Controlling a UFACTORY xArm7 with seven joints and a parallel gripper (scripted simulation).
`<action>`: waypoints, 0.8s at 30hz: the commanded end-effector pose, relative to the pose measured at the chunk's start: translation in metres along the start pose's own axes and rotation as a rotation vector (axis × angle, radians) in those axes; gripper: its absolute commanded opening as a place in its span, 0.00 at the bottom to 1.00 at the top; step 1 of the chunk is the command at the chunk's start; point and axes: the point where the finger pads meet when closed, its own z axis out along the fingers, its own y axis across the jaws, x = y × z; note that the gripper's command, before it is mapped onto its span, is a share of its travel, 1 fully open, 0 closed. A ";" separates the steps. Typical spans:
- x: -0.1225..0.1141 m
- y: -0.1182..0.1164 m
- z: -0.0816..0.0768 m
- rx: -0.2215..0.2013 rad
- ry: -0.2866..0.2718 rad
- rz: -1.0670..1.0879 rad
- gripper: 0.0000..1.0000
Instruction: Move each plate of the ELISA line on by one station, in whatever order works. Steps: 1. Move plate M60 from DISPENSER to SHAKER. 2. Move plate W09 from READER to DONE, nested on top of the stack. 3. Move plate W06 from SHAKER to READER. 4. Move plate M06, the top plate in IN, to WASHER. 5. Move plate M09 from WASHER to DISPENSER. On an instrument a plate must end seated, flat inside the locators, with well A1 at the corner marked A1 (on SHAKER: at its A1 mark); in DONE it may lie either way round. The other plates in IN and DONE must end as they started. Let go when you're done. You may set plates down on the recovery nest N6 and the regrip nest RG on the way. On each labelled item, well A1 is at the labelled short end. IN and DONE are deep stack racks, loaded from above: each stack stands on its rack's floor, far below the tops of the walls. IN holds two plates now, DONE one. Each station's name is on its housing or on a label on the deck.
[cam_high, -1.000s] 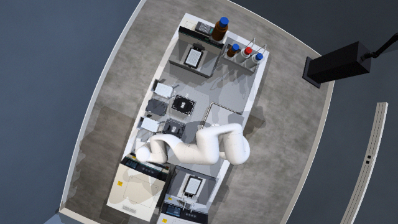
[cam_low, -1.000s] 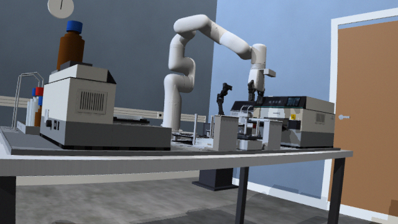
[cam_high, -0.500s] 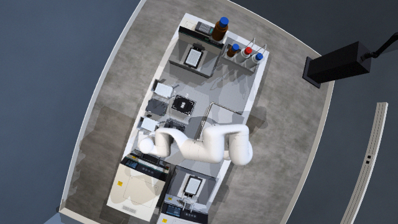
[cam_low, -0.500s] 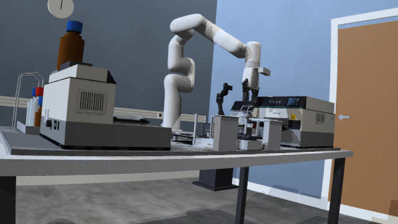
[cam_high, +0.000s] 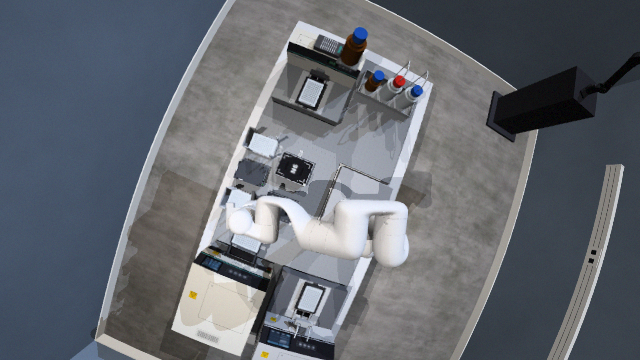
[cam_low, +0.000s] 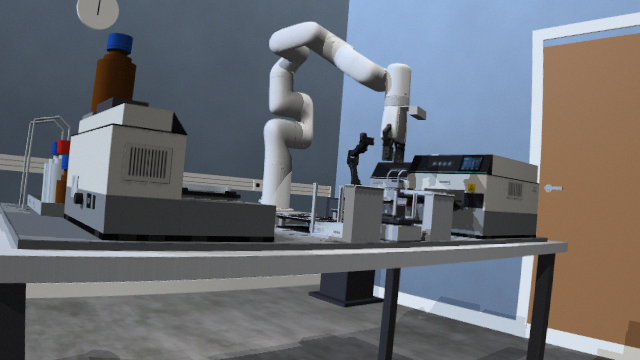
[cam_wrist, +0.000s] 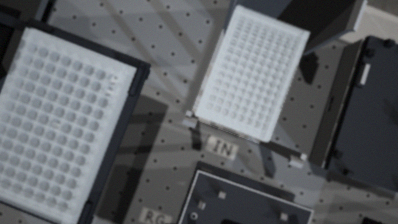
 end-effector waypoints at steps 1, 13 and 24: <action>-0.005 0.015 -0.002 0.001 0.005 -0.002 1.00; -0.017 0.046 -0.002 0.000 0.005 -0.124 1.00; -0.027 0.074 -0.002 0.000 0.005 -0.124 1.00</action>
